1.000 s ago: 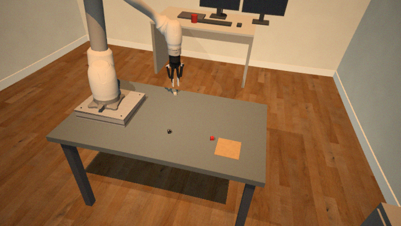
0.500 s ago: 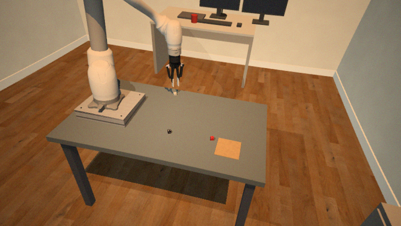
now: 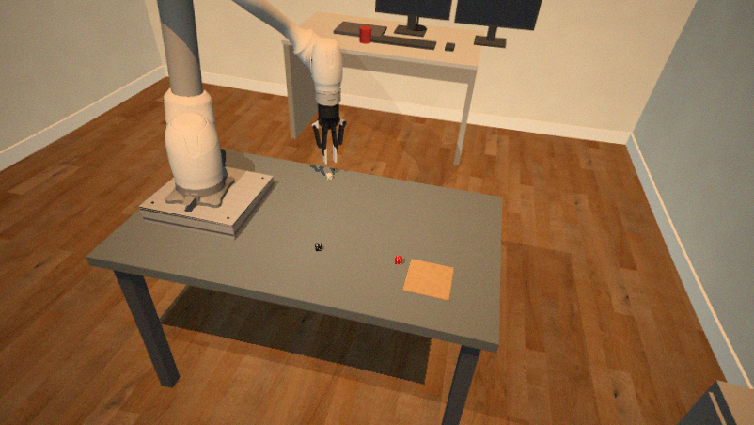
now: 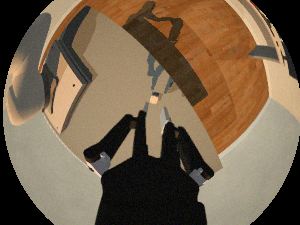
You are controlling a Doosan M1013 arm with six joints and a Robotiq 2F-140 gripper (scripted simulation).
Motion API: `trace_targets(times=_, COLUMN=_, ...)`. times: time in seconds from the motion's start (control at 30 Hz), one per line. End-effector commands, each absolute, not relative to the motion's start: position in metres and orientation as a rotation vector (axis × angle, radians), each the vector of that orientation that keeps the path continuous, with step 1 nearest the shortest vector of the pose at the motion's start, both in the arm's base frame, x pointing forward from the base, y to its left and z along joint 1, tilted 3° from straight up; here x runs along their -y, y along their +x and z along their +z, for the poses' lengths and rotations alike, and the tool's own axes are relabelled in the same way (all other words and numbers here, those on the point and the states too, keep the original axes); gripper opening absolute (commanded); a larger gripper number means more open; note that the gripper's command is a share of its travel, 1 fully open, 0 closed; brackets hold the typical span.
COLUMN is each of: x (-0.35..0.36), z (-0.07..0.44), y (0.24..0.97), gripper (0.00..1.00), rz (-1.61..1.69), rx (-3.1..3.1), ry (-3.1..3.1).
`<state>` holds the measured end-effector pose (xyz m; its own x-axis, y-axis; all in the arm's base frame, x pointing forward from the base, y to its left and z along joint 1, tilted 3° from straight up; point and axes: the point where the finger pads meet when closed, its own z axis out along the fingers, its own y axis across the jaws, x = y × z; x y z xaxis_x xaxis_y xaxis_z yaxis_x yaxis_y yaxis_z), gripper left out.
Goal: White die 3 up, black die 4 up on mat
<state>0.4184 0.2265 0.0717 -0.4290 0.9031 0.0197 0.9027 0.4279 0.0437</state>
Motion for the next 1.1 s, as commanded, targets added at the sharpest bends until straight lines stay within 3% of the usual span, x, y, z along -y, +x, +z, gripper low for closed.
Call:
trace_targets(times=0.0, x=-0.226, z=0.068, y=0.416, gripper=0.29, rz=0.074, rx=-2.654, ry=1.681)
trace_targets(times=1.07, x=-0.227, z=0.029, y=0.417, gripper=0.29, rz=0.074, rx=-2.654, ry=1.680)
